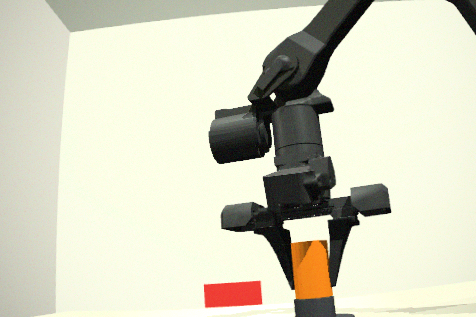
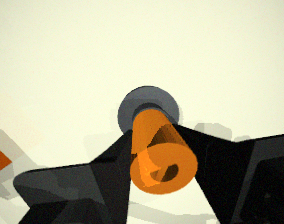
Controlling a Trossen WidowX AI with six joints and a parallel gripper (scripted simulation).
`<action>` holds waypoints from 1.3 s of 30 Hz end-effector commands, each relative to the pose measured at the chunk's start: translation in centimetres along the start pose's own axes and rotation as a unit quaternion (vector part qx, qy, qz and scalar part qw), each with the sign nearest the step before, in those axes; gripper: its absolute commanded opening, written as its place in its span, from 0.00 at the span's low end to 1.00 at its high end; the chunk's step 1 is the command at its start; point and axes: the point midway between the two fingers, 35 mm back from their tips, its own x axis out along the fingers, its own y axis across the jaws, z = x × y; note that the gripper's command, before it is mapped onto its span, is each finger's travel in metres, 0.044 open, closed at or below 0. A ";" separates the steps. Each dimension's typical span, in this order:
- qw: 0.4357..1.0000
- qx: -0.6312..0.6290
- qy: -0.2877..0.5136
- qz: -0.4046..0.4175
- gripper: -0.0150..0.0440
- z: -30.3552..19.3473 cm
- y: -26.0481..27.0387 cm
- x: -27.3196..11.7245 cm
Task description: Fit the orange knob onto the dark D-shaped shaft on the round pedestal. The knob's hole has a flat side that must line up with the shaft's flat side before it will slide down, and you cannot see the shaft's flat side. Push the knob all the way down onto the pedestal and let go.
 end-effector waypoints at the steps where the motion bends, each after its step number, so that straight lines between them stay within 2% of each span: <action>1: 1.000 0.000 0.000 0.000 0.25 0.0 0.0 0.0; 4: 1.000 0.000 0.000 0.000 0.25 0.0 0.0 0.0; 21: 1.000 0.000 0.000 0.000 1.00 0.0 0.0 0.0; 30: 1.000 0.000 0.000 0.000 1.00 0.0 -0.1 -0.3; 32: 1.000 0.000 0.000 0.000 1.00 0.0 -0.3 -2.2; 36: 1.000 0.000 0.000 0.000 1.00 0.0 -0.2 -8.6; 39: 1.000 0.000 0.000 0.000 1.00 0.0 0.0 -9.6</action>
